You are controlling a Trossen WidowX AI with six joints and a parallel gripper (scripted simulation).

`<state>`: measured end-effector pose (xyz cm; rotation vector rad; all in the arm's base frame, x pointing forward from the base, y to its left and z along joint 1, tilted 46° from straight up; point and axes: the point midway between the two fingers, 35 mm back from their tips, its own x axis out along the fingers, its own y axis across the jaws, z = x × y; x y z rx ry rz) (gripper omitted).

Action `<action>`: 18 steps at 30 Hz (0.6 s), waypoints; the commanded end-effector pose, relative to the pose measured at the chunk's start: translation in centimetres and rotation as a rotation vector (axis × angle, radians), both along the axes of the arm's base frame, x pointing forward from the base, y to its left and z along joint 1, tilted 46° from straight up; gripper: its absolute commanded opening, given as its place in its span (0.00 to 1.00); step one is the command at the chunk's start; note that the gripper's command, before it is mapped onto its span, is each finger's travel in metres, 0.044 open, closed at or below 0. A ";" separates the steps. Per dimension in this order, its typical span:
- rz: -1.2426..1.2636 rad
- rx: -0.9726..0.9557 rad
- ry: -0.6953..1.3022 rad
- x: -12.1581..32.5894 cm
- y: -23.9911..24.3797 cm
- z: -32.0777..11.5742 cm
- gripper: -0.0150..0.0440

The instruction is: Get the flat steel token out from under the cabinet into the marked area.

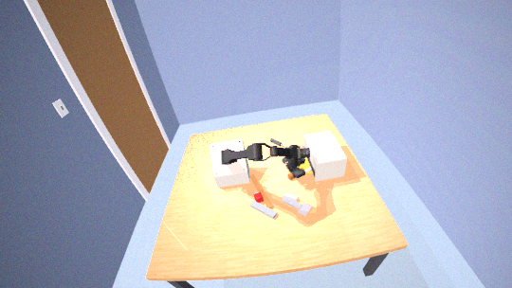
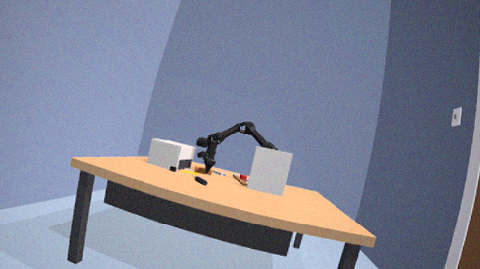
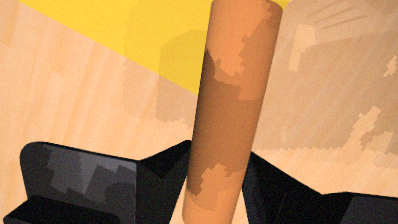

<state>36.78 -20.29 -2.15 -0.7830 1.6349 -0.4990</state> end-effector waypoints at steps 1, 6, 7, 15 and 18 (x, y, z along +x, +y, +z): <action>0.001 0.011 0.003 -0.5 0.1 -0.2 0.25; 0.001 0.011 0.003 -1.0 0.0 0.0 0.25; 0.001 0.011 0.003 -1.1 0.0 0.0 0.25; 0.001 0.011 0.004 -1.8 -0.2 0.2 0.25; 0.001 0.011 0.004 -2.1 -0.2 0.3 0.25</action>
